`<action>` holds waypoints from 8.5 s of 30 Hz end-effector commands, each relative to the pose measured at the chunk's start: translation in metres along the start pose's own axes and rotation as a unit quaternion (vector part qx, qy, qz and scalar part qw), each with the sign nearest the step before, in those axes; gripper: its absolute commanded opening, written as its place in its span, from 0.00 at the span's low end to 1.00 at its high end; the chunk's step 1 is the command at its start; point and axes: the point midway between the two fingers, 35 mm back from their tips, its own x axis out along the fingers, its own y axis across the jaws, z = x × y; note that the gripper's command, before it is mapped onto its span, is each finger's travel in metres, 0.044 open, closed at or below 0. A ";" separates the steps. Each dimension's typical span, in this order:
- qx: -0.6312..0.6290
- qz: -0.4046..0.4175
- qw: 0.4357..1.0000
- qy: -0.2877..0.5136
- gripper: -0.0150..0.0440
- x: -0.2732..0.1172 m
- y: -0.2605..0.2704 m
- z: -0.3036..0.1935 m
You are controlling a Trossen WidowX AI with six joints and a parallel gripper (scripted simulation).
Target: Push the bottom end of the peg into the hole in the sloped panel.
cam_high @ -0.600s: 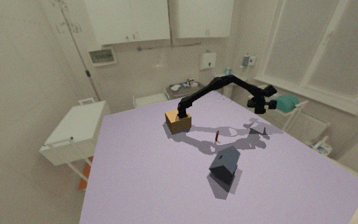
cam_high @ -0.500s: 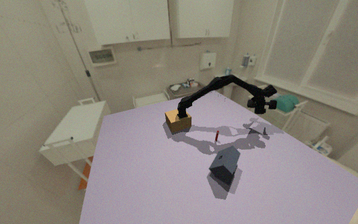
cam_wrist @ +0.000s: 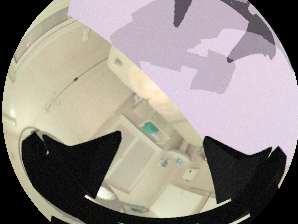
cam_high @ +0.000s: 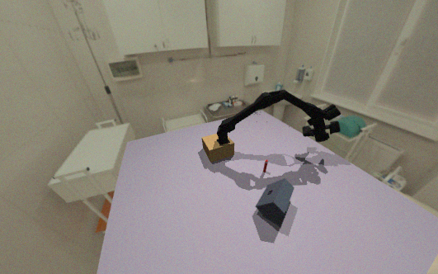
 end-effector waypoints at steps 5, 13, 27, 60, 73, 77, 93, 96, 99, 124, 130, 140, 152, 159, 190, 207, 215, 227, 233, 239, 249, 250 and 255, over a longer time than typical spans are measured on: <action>-0.090 -0.008 0.996 -0.027 1.00 -0.015 -0.003 0.020; -0.172 -0.017 0.984 -0.047 1.00 -0.029 -0.005 0.037; -0.310 -0.045 0.947 -0.075 1.00 -0.055 -0.013 0.065; -0.600 -0.145 0.781 -0.094 1.00 -0.117 -0.046 0.121; -0.695 -0.189 0.690 -0.079 1.00 -0.141 -0.064 0.139; -0.721 -0.202 0.659 -0.071 1.00 -0.148 -0.070 0.144; -0.811 -0.250 0.528 -0.029 1.00 -0.178 -0.096 0.163; -0.826 -0.258 0.502 -0.019 1.00 -0.183 -0.101 0.167; -0.839 -0.265 0.475 -0.008 1.00 -0.188 -0.107 0.170; -0.916 -0.303 0.244 0.100 1.00 -0.232 -0.154 0.192; -0.924 -0.305 0.189 0.129 1.00 -0.242 -0.166 0.196; -0.931 -0.302 0.096 0.180 1.00 -0.258 -0.186 0.203; -0.927 -0.285 -0.015 0.243 1.00 -0.276 -0.211 0.209; -0.922 -0.276 -0.056 0.266 1.00 -0.283 -0.220 0.211; -0.922 -0.276 -0.055 0.266 1.00 -0.254 -0.237 0.233; -0.922 -0.276 -0.055 0.266 1.00 -0.238 -0.249 0.245; -0.924 -0.275 -0.055 0.261 0.91 -0.239 -0.246 0.243; -0.924 -0.275 -0.055 0.261 0.38 -0.239 -0.246 0.243; -0.924 -0.275 -0.055 0.261 0.25 -0.239 -0.246 0.243; -0.923 -0.275 -0.055 0.262 0.25 -0.243 -0.243 0.241; -0.923 -0.276 -0.055 0.264 0.25 -0.276 -0.219 0.215; -0.923 -0.276 -0.055 0.264 0.25 -0.280 -0.217 0.212; -0.922 -0.276 -0.056 0.265 0.25 -0.293 -0.207 0.202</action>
